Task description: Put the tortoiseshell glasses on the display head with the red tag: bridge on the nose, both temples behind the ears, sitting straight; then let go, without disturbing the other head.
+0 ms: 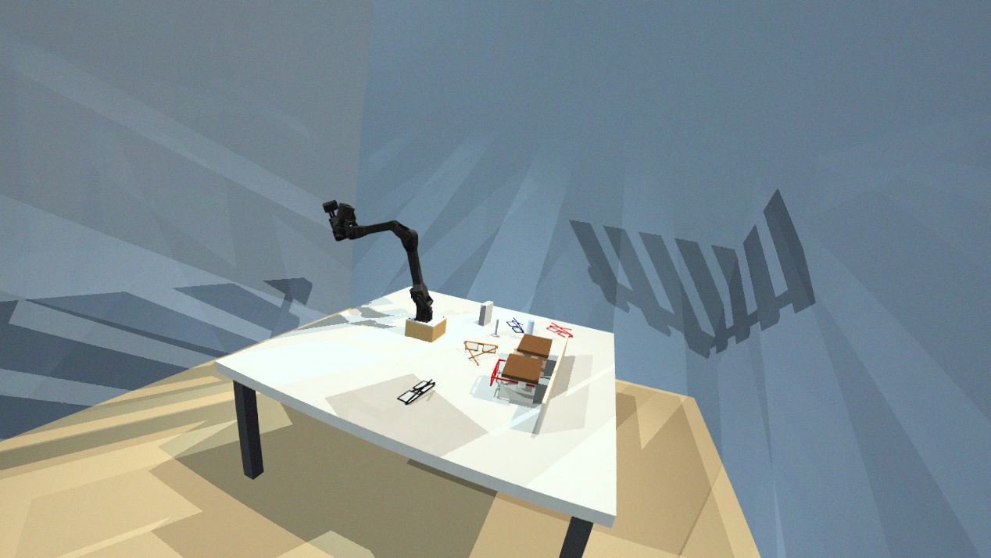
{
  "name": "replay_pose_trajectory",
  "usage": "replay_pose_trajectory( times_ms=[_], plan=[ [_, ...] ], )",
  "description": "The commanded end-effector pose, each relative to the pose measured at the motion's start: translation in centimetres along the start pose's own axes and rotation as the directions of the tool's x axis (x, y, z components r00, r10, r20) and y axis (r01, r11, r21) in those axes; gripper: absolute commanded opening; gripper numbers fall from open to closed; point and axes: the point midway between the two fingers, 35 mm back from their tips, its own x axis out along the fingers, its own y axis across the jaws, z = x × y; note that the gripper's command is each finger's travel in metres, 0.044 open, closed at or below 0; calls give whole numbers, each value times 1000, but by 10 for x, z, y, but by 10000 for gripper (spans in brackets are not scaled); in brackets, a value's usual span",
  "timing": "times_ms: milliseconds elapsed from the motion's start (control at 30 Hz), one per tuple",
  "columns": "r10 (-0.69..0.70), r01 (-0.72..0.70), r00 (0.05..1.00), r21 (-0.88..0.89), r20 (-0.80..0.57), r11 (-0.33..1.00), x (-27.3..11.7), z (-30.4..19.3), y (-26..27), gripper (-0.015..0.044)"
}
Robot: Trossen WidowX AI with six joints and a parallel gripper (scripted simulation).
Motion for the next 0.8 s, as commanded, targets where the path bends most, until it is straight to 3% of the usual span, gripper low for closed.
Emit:
replay_pose_trajectory(
  times_ms=[0, 233, 300, 533, 767],
  plan=[
    [0, 0, 1000, 0, 0, 1000, 0, 0, 0, 426],
    [0, 0, 1000, 0, 0, 1000, 0, 0, 0, 440],
    [3, -4, 1000, -17, -30, 1000, -7, -10, 2, 387],
    [32, -96, 944, -181, -328, 979, -92, -98, 19, 204],
    [52, -280, 799, -294, -599, 914, -197, -161, 30, 200]
  ],
)
